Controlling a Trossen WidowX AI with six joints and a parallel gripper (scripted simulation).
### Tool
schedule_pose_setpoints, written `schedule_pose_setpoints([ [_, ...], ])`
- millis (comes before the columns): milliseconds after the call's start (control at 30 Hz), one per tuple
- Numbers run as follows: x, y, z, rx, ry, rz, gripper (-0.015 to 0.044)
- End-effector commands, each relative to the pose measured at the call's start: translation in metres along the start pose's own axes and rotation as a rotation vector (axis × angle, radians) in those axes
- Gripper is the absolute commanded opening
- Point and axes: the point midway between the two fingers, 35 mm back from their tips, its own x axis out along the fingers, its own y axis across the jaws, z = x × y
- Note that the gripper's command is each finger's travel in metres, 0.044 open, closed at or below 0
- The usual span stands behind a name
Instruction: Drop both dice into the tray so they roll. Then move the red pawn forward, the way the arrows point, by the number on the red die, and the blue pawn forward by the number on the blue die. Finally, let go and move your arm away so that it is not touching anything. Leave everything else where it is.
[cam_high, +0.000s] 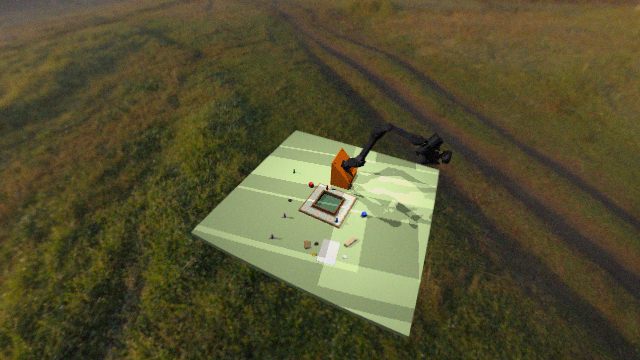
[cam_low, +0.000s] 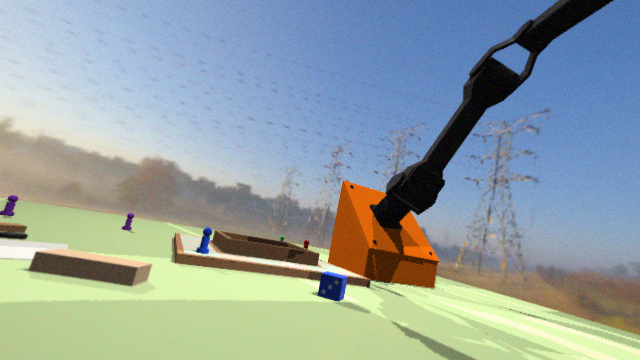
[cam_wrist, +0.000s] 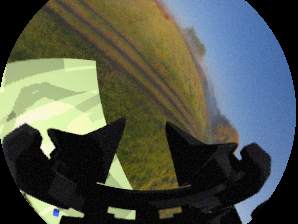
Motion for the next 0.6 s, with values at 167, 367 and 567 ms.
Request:
schedule_pose_setpoints([
  [167,-0.012,0.014,-0.155,0.235,0.408,-0.026,0.0275],
  [367,-0.049,0.034,-0.248,0.397,0.628,-0.048,0.0275],
  [567,-0.109,0.060,-0.323,0.585,0.834,-0.112,0.0275],
])
